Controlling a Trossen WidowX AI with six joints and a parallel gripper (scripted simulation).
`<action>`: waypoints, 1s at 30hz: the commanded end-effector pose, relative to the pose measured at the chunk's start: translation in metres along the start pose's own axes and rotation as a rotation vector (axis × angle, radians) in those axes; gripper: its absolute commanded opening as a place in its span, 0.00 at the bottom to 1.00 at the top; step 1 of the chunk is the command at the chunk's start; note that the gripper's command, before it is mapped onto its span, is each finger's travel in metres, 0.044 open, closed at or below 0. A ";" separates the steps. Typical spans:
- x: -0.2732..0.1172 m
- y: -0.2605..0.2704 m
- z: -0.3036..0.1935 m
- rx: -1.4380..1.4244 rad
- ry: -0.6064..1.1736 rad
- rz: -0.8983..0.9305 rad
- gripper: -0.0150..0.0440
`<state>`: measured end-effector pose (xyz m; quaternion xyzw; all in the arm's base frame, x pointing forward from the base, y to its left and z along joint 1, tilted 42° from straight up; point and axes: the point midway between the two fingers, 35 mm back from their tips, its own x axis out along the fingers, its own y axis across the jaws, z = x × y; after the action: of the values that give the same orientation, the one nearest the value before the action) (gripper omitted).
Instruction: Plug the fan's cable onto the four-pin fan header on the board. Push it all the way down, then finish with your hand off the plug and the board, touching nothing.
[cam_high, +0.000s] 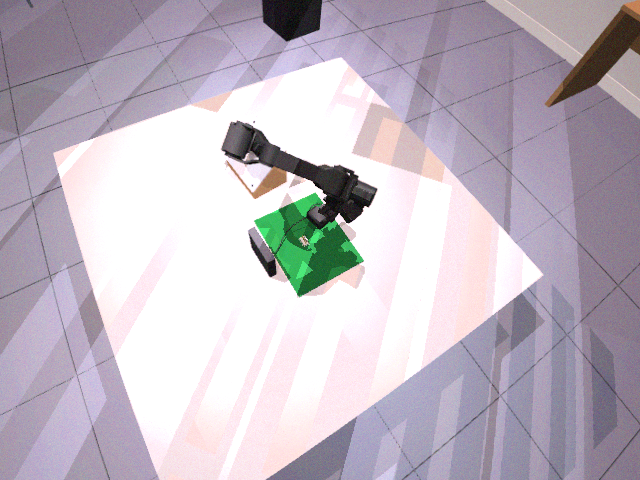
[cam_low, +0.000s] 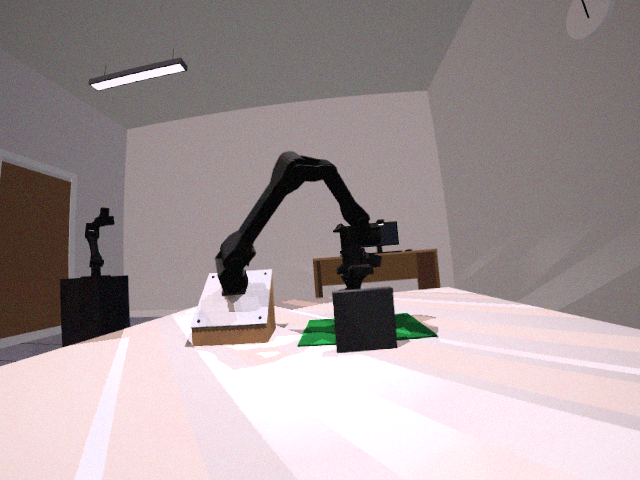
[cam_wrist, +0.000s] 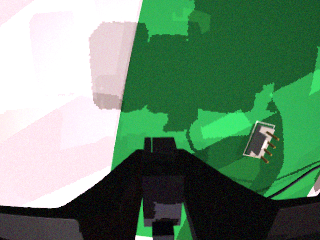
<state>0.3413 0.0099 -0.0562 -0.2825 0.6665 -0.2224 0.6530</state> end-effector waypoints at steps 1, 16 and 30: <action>-0.001 -0.010 -0.002 0.025 0.014 0.005 0.25; 0.001 -0.103 -0.019 0.224 0.015 -0.004 0.25; -0.001 -0.106 -0.010 0.224 0.015 -0.004 0.25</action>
<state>0.3328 -0.0680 0.0123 -0.2057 0.6442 -0.2982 0.6737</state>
